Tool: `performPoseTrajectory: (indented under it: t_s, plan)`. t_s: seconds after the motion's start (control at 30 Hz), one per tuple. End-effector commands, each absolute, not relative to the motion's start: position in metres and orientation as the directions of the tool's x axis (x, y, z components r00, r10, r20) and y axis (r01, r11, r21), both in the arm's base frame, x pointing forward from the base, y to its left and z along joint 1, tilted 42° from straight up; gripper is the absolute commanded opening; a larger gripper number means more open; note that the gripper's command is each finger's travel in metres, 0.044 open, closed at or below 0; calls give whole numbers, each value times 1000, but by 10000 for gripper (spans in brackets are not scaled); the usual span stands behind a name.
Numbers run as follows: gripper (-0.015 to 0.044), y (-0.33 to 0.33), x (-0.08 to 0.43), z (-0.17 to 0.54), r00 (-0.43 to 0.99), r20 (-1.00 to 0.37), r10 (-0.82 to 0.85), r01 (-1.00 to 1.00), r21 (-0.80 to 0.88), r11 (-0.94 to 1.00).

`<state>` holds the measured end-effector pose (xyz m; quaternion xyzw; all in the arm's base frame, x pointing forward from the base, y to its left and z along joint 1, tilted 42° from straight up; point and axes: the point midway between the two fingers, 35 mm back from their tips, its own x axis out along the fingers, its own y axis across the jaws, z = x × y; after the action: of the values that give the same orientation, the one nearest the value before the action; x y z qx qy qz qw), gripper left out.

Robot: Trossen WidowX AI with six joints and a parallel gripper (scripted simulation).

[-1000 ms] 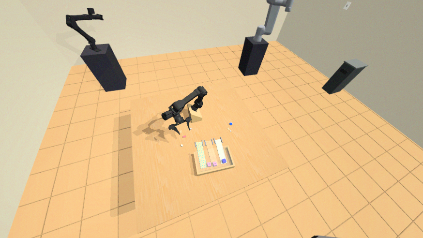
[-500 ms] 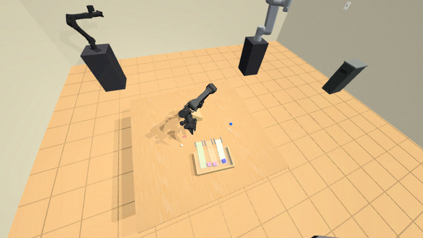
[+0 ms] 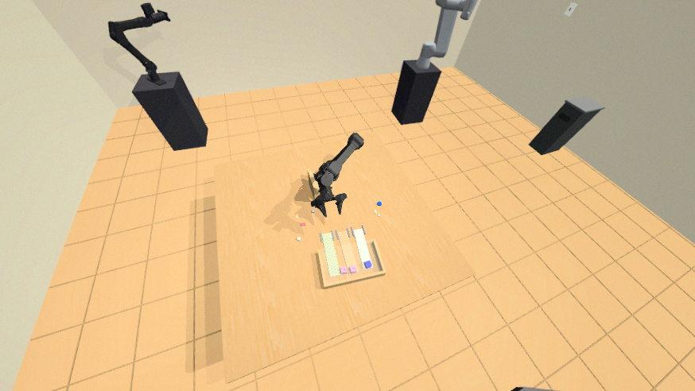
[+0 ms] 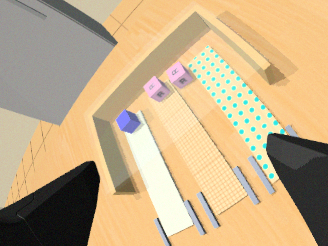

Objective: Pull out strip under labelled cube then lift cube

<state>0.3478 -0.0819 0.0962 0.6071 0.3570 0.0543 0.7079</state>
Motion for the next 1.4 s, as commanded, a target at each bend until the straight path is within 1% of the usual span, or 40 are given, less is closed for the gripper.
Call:
performPoseTrajectory:
  t_s: [0.0,0.53,0.6,0.73,0.87,1.03,1.2,1.27,1.3,1.37]
  plan:
    - [400,-36,323,107,791,-378,481,-137,657,741]
    - [400,-36,323,107,791,-378,481,-137,657,741]
    - [347,-35,328,105,777,-395,490,-130,662,739]
    - [242,-26,351,94,679,-494,543,-90,678,729]
    - [137,-13,371,80,552,-586,594,-55,685,727]
    - [6,10,387,63,358,-677,643,-20,683,730]
    - [0,36,394,48,136,-733,666,1,672,740]
    - [0,50,385,41,17,-746,666,5,666,746]
    - [0,54,382,40,-16,-747,664,6,664,748]
    - [0,56,381,39,-28,-748,663,6,663,748]
